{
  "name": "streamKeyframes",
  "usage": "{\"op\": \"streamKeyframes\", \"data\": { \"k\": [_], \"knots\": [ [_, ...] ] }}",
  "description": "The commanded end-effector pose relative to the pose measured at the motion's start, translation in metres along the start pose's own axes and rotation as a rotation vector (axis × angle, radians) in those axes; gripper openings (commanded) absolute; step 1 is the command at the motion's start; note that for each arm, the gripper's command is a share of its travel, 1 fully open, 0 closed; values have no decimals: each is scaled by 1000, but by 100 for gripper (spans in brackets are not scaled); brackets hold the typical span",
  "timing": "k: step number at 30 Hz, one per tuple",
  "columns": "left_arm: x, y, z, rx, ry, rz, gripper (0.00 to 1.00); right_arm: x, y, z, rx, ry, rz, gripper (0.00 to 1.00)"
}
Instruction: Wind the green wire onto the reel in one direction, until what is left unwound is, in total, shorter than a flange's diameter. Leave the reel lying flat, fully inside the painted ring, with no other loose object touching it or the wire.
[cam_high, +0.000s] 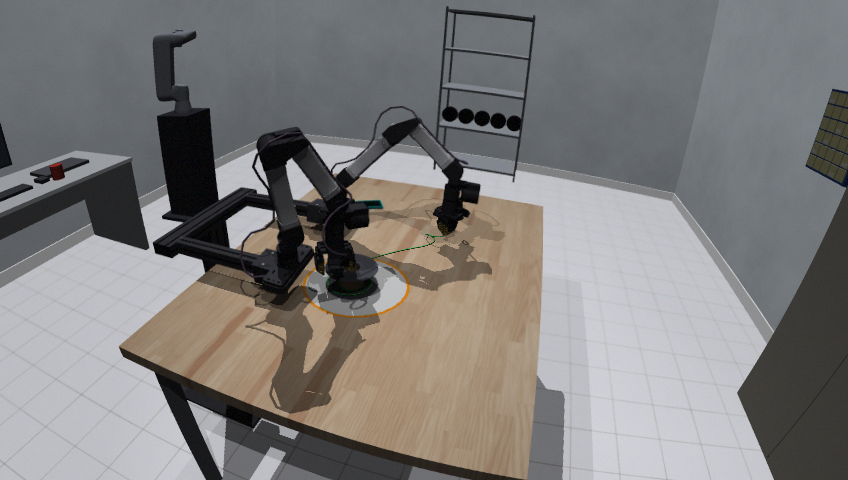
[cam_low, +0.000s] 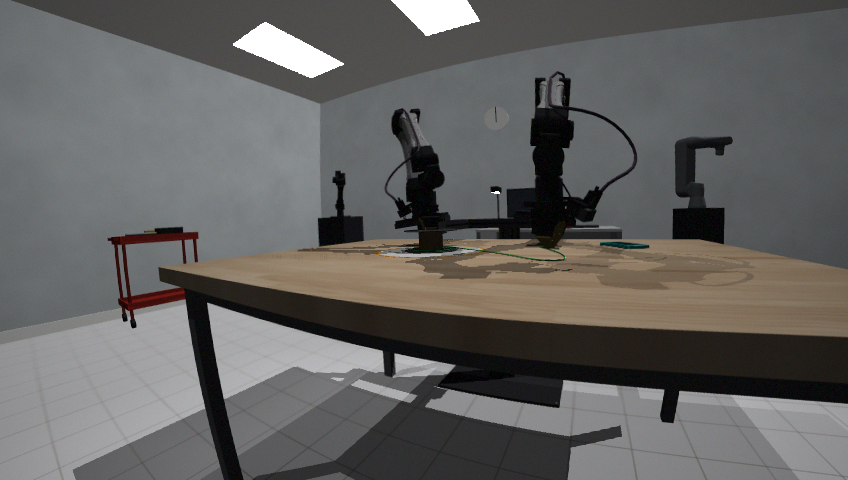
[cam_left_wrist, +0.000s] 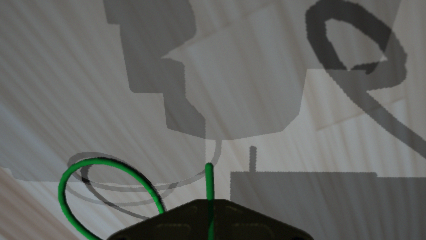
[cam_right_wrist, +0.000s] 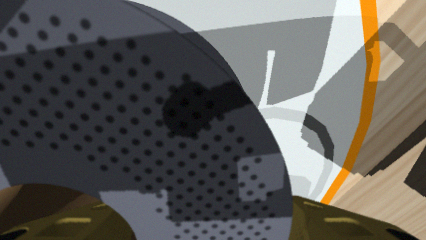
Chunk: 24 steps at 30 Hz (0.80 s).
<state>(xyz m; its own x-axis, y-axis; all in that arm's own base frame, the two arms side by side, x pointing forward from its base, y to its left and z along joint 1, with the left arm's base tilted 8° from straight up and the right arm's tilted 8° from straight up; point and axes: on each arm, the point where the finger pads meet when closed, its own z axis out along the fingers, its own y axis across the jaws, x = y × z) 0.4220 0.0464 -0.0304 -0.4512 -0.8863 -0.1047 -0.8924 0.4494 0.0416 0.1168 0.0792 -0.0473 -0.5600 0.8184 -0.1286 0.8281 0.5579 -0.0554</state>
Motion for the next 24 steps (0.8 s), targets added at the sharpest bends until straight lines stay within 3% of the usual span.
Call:
{"op": "streamKeyframes", "data": {
  "k": [1, 11, 19, 24],
  "knots": [
    [-10, -9, -15, 33, -32, 0, 0, -1, 9, -5, -29, -5, 9, 71],
    [-9, -8, -11, 33, -32, 1, 0, -1, 9, -5, -29, -5, 9, 56],
    [-8, -7, -9, 33, -32, 1, 0, -3, 10, 0, -29, -5, -20, 56],
    [-7, -5, -7, 33, -32, -3, 0, -12, 11, 0, -29, -7, -147, 56]
  ]
}}
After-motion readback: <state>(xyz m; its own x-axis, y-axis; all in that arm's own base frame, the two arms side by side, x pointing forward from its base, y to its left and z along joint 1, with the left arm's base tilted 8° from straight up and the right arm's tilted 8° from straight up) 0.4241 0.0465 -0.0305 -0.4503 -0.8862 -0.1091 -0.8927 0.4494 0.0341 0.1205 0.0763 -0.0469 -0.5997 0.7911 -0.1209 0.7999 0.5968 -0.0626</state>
